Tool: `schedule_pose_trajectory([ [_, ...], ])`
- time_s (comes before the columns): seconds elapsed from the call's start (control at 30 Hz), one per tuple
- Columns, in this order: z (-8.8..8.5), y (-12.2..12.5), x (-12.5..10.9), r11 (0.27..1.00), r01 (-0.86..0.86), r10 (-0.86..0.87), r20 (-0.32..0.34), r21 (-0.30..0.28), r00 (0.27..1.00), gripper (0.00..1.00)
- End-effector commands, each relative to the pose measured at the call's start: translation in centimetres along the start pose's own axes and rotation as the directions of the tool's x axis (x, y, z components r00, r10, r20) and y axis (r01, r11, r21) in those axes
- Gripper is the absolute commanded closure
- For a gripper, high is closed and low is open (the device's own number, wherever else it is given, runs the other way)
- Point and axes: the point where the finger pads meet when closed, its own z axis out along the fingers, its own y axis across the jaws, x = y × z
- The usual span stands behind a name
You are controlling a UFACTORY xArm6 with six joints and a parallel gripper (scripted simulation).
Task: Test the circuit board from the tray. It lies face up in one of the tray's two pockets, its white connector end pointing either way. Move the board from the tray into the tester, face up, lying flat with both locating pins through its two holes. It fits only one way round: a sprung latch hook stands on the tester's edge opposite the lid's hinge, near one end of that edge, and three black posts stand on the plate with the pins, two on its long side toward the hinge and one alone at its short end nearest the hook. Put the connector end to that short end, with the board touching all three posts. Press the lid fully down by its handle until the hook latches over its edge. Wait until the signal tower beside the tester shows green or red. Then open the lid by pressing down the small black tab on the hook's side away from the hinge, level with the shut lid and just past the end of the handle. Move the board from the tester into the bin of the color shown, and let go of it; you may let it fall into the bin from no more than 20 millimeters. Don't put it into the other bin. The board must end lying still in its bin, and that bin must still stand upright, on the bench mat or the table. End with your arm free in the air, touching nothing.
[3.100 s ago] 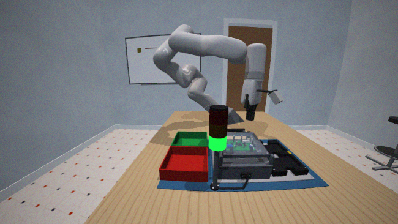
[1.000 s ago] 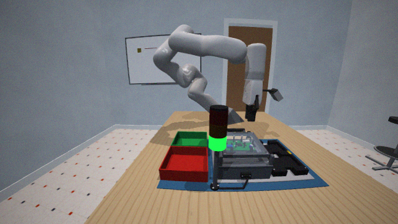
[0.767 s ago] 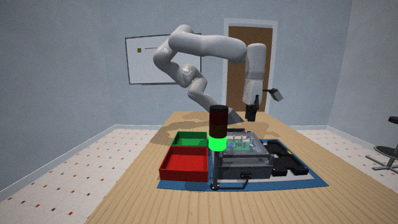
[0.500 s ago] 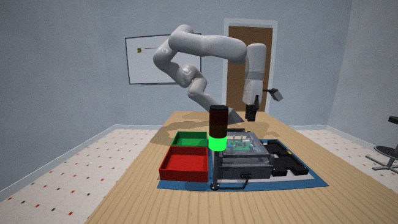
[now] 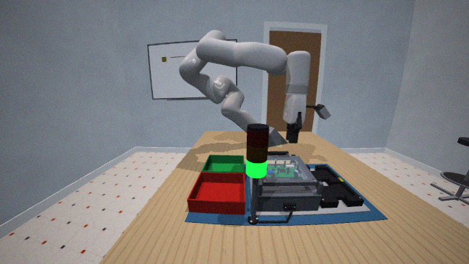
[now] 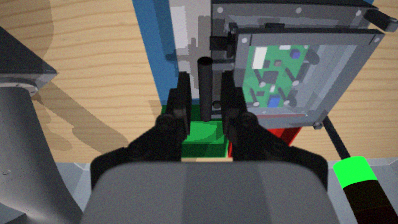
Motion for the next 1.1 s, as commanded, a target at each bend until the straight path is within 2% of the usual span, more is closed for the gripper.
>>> schedule_pose_trajectory([
  [0.0,-0.1,0.0,-1.9,1.000,-0.001,0.001,-0.003,-0.002,1.000,0.73],
  [0.2,-0.1,0.0,-4.3,1.000,-0.001,0.001,-0.003,-0.002,1.000,0.73],
  [0.4,-0.1,0.0,-5.1,1.000,-0.001,0.001,-0.003,-0.002,1.000,0.73],
  [0.83,0.1,0.0,-5.3,1.000,-0.001,0.001,-0.003,-0.002,1.000,0.73],
  [1.07,1.0,0.0,-5.3,1.000,-0.001,0.001,-0.003,-0.002,1.000,0.73],
])
